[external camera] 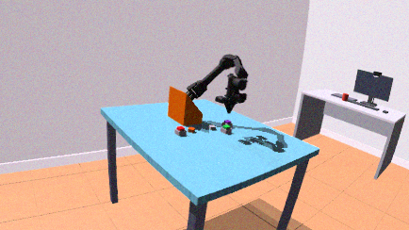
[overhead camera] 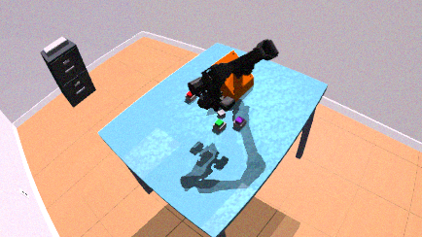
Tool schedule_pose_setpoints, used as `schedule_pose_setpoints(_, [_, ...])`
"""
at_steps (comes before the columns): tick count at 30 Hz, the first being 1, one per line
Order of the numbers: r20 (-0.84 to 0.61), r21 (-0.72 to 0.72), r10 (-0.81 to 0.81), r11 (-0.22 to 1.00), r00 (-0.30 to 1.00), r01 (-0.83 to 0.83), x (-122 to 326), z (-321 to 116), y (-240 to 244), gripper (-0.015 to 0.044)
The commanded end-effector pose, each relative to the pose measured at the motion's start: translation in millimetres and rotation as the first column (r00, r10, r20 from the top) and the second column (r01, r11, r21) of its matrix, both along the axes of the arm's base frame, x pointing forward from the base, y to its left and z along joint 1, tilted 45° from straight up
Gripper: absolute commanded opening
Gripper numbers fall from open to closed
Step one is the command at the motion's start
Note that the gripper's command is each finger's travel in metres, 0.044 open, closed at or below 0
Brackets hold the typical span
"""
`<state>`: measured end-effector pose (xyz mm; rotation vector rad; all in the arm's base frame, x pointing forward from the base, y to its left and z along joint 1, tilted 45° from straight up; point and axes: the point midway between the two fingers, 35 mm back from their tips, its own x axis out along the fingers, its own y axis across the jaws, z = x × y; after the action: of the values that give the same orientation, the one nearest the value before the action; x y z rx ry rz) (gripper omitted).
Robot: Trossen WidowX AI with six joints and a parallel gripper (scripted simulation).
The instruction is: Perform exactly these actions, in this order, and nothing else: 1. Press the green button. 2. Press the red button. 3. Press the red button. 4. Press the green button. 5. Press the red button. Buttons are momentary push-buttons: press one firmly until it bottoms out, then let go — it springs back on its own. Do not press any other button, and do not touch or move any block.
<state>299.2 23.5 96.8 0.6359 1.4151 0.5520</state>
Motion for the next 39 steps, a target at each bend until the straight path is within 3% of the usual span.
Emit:
schedule_pose_setpoints(1, [-0.012,0.011,0.011,1.0,1.0,-0.011,-1.0,-26.0,32.2,0.002])
schedule_pose_setpoints(39, [-0.012,0.014,0.011,1.0,1.0,-0.011,0.9,-56.3,63.2,0.002])
